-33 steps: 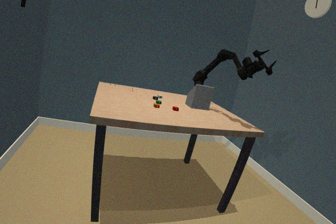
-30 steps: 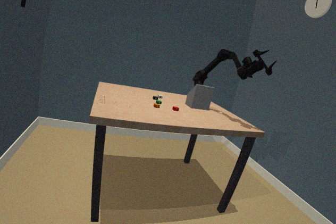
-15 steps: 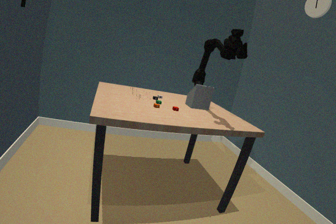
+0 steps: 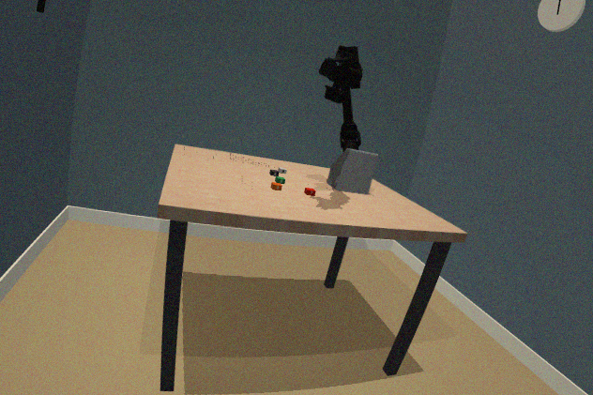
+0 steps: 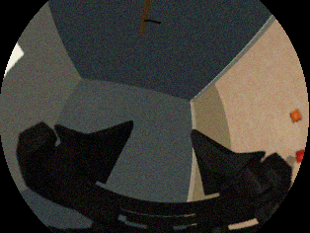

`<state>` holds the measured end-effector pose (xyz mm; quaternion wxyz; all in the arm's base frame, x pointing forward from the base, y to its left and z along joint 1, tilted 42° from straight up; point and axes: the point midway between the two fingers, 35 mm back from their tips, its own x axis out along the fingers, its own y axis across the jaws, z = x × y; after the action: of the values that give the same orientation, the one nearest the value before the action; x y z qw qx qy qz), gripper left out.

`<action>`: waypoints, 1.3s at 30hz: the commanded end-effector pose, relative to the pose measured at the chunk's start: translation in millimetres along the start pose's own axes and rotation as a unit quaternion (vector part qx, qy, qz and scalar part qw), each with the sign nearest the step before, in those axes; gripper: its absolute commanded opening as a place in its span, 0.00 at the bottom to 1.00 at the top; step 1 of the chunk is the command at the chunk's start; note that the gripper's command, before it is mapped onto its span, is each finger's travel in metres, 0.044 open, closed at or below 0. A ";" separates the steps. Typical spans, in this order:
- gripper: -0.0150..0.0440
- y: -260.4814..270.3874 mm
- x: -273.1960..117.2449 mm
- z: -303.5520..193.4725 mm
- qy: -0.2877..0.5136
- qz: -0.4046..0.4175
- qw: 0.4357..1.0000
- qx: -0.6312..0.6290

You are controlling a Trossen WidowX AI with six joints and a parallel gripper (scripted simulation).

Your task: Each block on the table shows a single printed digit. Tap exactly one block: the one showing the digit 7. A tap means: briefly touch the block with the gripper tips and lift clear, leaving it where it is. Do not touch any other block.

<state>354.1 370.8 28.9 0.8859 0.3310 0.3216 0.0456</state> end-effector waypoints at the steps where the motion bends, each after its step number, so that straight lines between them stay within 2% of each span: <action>1: 0.93 -46.8 0.4 59.1 -0.027 -0.088 0.994 -0.058; 7: 0.93 -130.3 -22.4 146.2 -0.031 -0.238 0.960 -0.143; 13: 0.93 -217.1 -78.0 212.5 0.017 -0.383 0.900 -0.210; 20: 0.93 -306.9 -179.2 255.7 0.136 -0.519 0.805 -0.254; 26: 0.93 -360.7 -284.6 258.0 0.282 -0.584 0.715 -0.261; 39: 0.93 -363.9 -293.7 256.8 0.296 -0.586 0.708 -0.260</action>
<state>230.4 -140.4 109.8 0.6471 -0.1950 0.6708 -0.3054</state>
